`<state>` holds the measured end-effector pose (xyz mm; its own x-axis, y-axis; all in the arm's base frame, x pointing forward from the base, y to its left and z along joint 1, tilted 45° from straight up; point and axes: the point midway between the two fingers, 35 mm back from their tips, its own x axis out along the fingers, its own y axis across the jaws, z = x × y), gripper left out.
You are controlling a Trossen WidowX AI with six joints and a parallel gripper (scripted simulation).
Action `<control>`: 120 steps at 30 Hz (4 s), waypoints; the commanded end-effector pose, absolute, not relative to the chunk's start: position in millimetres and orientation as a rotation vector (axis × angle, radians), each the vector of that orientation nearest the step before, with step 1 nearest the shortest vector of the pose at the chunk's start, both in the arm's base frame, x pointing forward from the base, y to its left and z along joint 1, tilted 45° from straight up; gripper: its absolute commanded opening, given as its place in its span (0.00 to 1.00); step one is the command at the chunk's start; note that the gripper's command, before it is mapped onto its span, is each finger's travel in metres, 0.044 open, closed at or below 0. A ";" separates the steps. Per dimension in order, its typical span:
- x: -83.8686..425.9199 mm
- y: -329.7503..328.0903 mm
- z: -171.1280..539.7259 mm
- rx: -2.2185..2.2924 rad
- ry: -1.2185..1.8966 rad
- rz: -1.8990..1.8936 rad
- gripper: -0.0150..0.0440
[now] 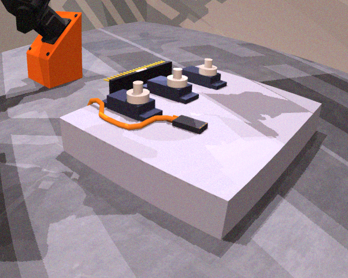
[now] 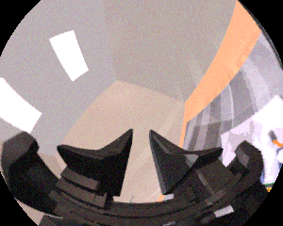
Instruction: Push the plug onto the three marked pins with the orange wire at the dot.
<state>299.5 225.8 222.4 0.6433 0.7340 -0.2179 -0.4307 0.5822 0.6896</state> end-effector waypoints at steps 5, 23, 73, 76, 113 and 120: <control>318.0 181.4 245.5 0.527 0.358 0.601 0.45; 331.1 72.2 296.3 0.227 0.064 0.268 0.45; 412.2 -14.4 142.7 -0.272 1.014 -0.346 0.45; 413.0 -15.2 128.3 -0.328 1.095 -0.371 0.45; 410.6 -39.1 38.0 -0.748 1.511 -0.479 0.45; 410.9 -46.4 30.8 -0.748 1.511 -0.479 0.45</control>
<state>411.8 -41.8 34.7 0.0383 -0.6998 -0.7134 -0.1605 0.7003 -0.6956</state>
